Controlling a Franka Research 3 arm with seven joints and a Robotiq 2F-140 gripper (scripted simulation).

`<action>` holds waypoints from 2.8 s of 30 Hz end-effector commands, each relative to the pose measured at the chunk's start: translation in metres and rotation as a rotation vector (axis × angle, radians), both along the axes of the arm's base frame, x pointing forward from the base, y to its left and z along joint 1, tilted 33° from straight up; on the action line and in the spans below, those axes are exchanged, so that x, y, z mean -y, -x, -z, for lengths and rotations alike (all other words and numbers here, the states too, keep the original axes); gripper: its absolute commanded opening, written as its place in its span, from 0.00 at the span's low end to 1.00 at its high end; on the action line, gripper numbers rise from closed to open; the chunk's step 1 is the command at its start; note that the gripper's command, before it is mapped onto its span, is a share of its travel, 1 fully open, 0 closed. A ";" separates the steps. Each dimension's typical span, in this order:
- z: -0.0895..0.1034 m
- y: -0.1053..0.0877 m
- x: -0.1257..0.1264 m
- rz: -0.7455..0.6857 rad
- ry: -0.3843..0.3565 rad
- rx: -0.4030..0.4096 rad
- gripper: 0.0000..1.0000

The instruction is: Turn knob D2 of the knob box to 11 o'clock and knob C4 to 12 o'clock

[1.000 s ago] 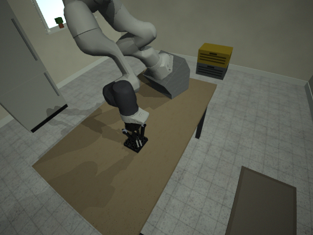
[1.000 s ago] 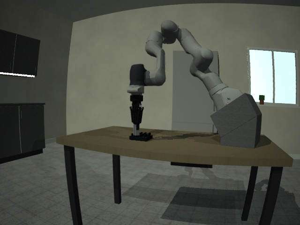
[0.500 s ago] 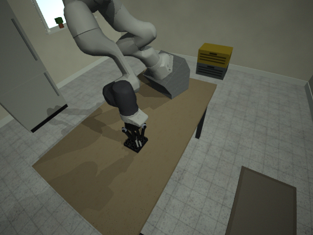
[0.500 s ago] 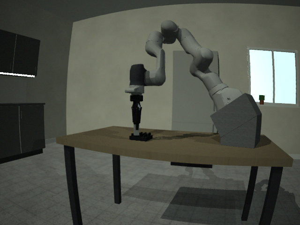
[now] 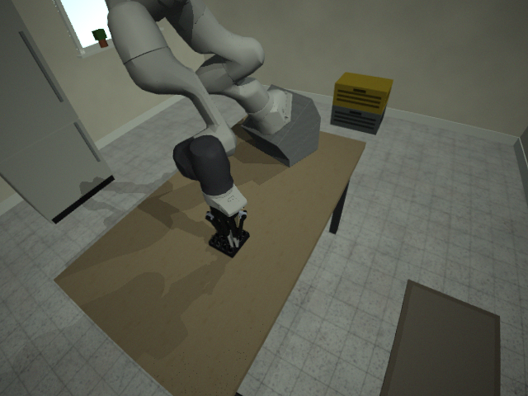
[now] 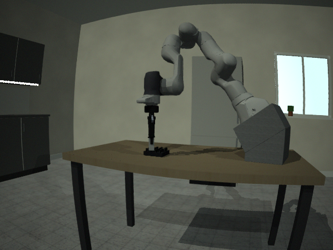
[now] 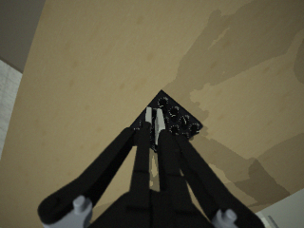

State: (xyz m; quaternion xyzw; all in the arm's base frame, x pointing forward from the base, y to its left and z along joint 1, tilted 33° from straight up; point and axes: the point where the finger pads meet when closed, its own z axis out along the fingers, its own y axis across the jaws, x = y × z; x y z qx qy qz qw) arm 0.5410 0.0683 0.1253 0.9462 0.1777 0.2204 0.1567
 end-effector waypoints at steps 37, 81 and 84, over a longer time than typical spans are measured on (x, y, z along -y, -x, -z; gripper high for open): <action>0.000 -0.001 0.001 0.216 -0.112 0.078 0.12; -0.032 0.018 -0.008 0.216 -0.112 0.078 0.12; -0.032 0.018 -0.008 0.216 -0.112 0.078 0.12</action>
